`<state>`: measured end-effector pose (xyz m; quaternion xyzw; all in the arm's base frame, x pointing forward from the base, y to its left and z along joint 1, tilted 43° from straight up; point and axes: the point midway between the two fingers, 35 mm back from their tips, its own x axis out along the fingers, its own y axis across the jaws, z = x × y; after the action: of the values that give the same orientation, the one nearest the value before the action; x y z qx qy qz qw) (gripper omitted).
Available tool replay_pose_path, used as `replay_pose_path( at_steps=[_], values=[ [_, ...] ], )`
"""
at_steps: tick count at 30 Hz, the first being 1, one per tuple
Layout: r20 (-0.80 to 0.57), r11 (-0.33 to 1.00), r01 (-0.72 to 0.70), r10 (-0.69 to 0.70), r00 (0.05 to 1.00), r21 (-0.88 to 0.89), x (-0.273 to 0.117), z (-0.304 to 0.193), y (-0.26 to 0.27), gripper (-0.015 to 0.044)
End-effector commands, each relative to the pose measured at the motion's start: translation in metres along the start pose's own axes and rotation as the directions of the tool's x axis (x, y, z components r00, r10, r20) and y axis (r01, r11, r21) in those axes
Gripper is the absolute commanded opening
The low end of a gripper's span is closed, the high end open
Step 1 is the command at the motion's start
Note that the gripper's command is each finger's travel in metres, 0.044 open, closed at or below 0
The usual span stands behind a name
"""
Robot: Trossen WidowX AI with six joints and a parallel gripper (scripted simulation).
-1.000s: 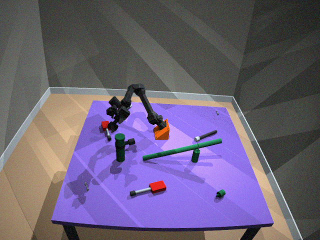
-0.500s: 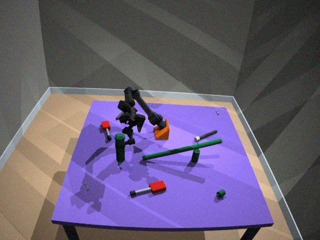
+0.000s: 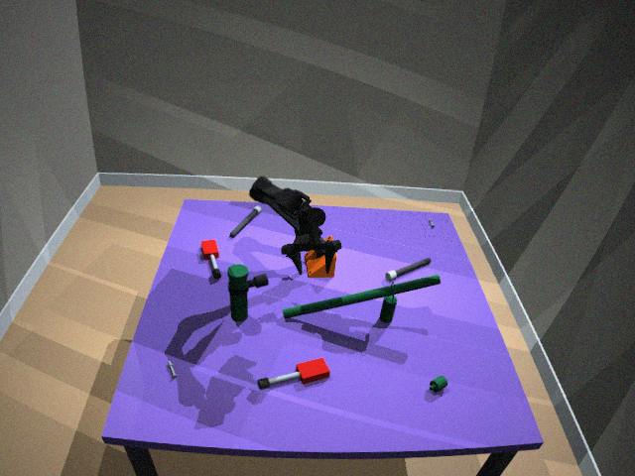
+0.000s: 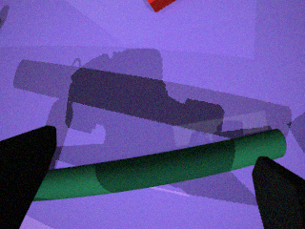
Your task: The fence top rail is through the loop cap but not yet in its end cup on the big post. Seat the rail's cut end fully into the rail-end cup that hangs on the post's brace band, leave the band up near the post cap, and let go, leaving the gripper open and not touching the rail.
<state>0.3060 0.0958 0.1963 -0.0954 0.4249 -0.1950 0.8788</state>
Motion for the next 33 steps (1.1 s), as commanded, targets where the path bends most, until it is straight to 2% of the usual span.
replay_pose_path(
  at_steps=[1,10,13,16,20,25,33],
  values=[
    [0.11,0.93,0.245,-0.223,0.969,-0.275,-0.028,-0.018,0.013,0.044],
    [0.107,0.927,0.244,-0.222,0.969,-0.286,-0.028,-0.018,0.012,0.044],
    [0.085,0.899,0.233,-0.217,0.973,-0.371,-0.027,-0.015,0.003,0.044],
    [0.042,0.825,0.196,-0.205,0.978,-0.53,-0.026,-0.009,-0.013,0.044],
    [-0.011,0.666,0.113,-0.179,0.984,-0.737,-0.025,-0.002,-0.038,0.044],
    [-0.058,0.397,0.001,-0.137,0.989,-0.918,-0.028,0.005,-0.07,0.044],
    [-0.082,-0.13,-0.089,-0.061,0.995,-0.988,-0.038,0.012,-0.118,0.044]
  ],
)
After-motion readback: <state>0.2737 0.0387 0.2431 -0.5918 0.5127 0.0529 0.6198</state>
